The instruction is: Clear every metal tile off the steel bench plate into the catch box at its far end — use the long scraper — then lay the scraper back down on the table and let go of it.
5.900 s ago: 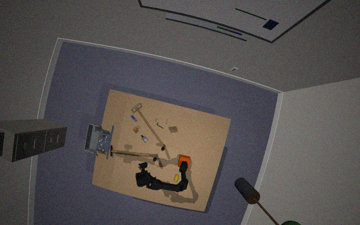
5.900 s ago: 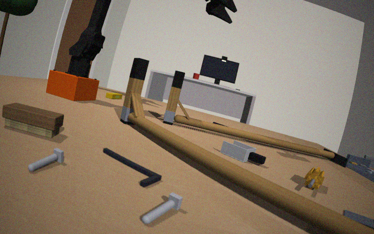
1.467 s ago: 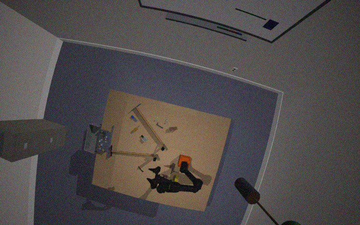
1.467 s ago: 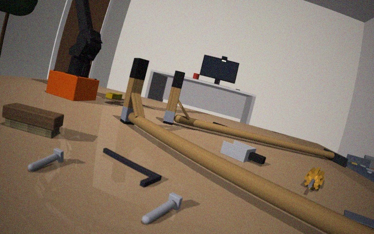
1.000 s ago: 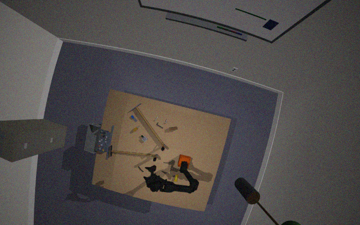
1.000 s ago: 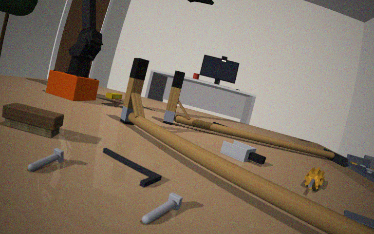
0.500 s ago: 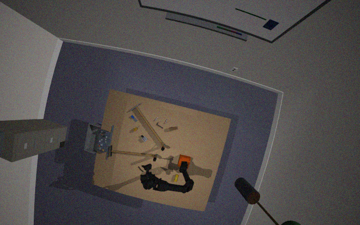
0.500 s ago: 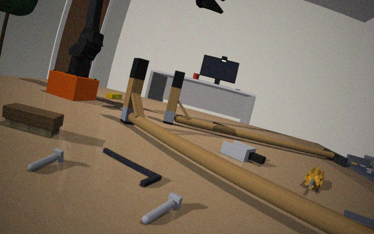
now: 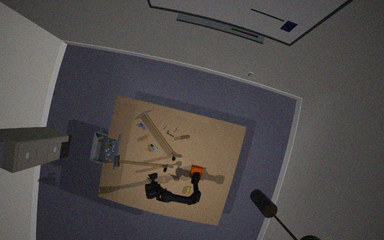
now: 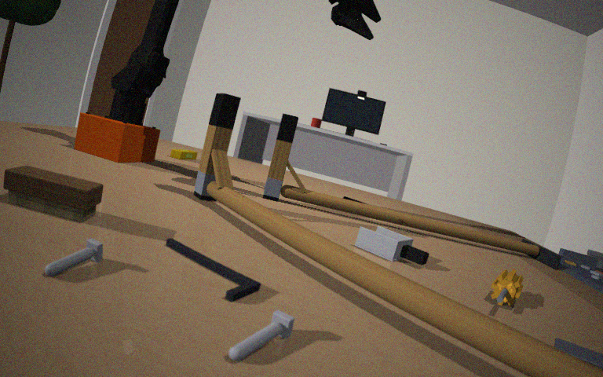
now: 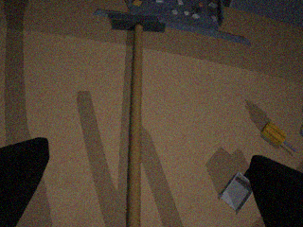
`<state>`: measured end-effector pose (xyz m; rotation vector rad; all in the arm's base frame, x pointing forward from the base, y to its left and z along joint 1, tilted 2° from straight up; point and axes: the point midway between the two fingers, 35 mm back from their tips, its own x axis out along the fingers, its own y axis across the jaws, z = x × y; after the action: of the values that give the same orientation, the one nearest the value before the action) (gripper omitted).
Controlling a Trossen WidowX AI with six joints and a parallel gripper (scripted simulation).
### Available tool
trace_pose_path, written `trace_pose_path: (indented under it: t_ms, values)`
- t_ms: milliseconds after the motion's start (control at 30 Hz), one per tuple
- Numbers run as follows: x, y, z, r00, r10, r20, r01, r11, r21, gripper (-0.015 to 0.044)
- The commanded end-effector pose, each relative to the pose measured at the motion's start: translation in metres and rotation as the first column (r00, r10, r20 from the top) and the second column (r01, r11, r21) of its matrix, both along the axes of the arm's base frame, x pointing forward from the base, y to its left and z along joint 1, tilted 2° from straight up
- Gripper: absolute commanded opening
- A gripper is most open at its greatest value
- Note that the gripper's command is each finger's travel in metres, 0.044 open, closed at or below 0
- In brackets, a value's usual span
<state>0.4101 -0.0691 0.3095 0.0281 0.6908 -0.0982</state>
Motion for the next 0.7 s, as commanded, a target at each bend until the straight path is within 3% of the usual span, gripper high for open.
trace_pose_path:
  t_ms: [0, 667]
  values:
    - [0.011, 0.000, -0.008, 0.999, 0.011, -0.034, -0.011, 1.000, 0.000, 0.0440]
    - [0.056, 0.002, -0.055, 0.981, 0.049, -0.186, -0.047, 0.999, 0.015, 0.0440]
